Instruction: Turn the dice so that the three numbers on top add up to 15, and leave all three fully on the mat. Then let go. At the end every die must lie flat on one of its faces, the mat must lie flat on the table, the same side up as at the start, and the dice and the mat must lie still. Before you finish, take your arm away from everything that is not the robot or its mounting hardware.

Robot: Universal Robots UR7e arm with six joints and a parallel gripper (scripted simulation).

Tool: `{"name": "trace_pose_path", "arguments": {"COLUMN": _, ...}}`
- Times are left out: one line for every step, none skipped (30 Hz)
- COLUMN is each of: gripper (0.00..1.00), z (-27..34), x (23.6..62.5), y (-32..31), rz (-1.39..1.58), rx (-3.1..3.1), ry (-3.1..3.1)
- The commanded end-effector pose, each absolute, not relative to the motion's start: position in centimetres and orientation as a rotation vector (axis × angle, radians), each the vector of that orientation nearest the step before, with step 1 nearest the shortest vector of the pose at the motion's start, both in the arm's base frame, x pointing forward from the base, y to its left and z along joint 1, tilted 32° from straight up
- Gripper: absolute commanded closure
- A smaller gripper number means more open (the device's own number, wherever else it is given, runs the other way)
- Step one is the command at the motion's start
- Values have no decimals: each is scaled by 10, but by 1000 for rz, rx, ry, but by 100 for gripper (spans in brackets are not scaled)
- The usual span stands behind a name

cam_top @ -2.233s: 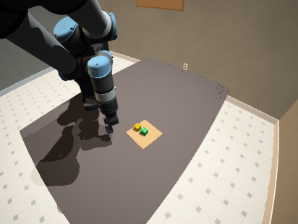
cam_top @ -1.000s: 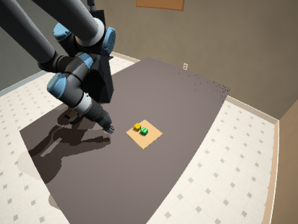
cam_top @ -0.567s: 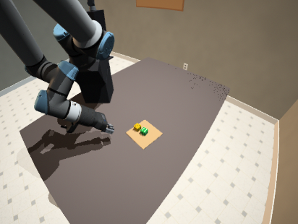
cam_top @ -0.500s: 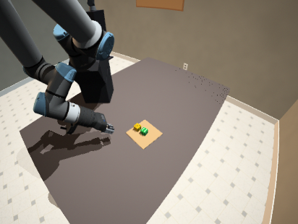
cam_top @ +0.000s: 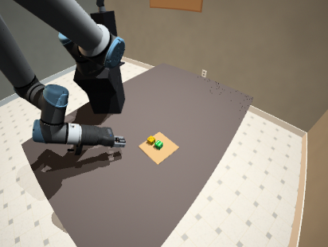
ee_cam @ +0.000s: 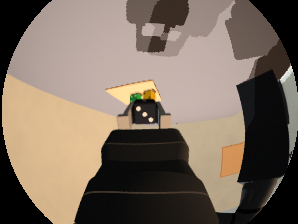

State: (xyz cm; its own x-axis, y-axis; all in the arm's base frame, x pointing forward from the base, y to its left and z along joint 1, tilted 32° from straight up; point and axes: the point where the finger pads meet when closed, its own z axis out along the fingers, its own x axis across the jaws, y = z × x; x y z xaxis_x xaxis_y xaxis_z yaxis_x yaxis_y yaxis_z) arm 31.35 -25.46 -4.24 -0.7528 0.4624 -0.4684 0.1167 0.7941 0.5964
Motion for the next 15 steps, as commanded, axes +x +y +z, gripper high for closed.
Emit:
{"name": "trace_pose_path", "arguments": {"gripper": 43, "z": -42, "x": 314, "y": -254, "rz": 775, "rx": 408, "ry": 2342}}
{"name": "trace_pose_path", "arguments": {"gripper": 43, "z": -42, "x": 314, "y": -254, "rz": 781, "rx": 406, "ry": 2339}}
{"name": "trace_pose_path", "arguments": {"gripper": 43, "z": -42, "x": 314, "y": -254, "rz": 785, "rx": 404, "ry": 2337}}
{"name": "trace_pose_path", "arguments": {"gripper": 43, "z": -42, "x": 314, "y": -254, "rz": 789, "rx": 403, "ry": 2335}}
{"name": "trace_pose_path", "arguments": {"gripper": 43, "z": -42, "x": 314, "y": -254, "rz": 791, "rx": 402, "ry": 2334}}
{"name": "trace_pose_path", "arguments": {"gripper": 43, "z": -42, "x": 314, "y": -254, "rz": 793, "rx": 401, "ry": 2332}}
{"name": "trace_pose_path", "arguments": {"gripper": 43, "z": -42, "x": 314, "y": -254, "rz": 795, "rx": 401, "ry": 2332}}
{"name": "trace_pose_path", "arguments": {"gripper": 43, "z": -42, "x": 314, "y": -254, "rz": 795, "rx": 401, "ry": 2331}}
{"name": "trace_pose_path", "arguments": {"gripper": 43, "z": -42, "x": 314, "y": -254, "rz": 796, "rx": 400, "ry": 2331}}
{"name": "trace_pose_path", "arguments": {"gripper": 43, "z": -42, "x": 314, "y": -254, "rz": 796, "rx": 400, "ry": 2331}}
{"name": "trace_pose_path", "arguments": {"gripper": 43, "z": -42, "x": 314, "y": -254, "rz": 796, "rx": 400, "ry": 2331}}
{"name": "trace_pose_path", "arguments": {"gripper": 43, "z": -42, "x": 314, "y": -254, "rz": 796, "rx": 400, "ry": 2331}}
{"name": "trace_pose_path", "arguments": {"gripper": 43, "z": -42, "x": 314, "y": -255, "rz": 796, "rx": 400, "ry": 2331}}
{"name": "trace_pose_path", "arguments": {"gripper": 43, "z": -42, "x": 314, "y": -255, "rz": 797, "rx": 400, "ry": 2331}}
{"name": "trace_pose_path", "arguments": {"gripper": 43, "z": -42, "x": 314, "y": -255, "rz": 798, "rx": 399, "ry": 2331}}
